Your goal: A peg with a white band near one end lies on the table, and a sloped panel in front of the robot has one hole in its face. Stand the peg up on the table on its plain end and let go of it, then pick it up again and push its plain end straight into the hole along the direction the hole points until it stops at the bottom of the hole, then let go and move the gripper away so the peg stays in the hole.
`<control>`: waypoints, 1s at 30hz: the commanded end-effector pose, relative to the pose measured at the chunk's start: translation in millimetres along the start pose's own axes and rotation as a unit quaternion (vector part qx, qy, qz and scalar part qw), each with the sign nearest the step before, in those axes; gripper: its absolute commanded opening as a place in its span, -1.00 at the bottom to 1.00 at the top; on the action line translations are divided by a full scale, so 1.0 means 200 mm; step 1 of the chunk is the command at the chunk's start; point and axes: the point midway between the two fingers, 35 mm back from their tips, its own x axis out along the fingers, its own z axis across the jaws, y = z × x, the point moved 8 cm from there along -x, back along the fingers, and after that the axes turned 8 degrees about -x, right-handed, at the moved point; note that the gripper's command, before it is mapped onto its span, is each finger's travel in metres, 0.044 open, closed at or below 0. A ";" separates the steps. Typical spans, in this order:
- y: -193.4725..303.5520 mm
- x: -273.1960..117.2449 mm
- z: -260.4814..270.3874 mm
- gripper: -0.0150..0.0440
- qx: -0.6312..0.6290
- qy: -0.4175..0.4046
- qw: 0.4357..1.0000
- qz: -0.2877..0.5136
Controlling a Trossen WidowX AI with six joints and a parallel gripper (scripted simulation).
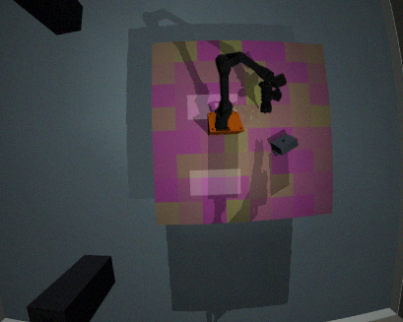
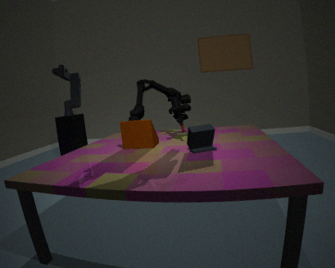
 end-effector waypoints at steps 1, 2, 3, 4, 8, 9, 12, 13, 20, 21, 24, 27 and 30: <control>-0.01 0.03 -0.02 -0.49 -0.005 0.017 1.000 -0.004; -0.02 0.04 -0.02 -0.49 -0.007 0.022 1.000 -0.006; -0.02 0.04 -0.02 -0.49 -0.008 0.026 1.000 -0.009; -0.03 0.05 -0.03 -0.49 -0.009 0.030 0.999 -0.011; -0.04 0.07 -0.04 -0.49 -0.015 0.048 0.999 -0.021; -0.05 0.08 -0.04 -0.49 -0.016 0.052 0.998 -0.024; -0.06 0.09 -0.05 -0.49 -0.020 0.066 0.997 -0.031; -0.06 0.10 -0.06 -0.49 -0.021 0.070 0.997 -0.033; -0.09 0.13 -0.08 -0.49 -0.030 0.101 0.993 -0.050; -0.10 0.14 -0.09 -0.49 -0.031 0.106 0.993 -0.052; -0.11 0.15 -0.10 -0.49 -0.034 0.119 0.991 -0.059; -0.12 0.17 -0.11 -0.49 -0.038 0.132 0.988 -0.066; -0.13 0.18 -0.12 -0.49 -0.041 0.146 0.986 -0.073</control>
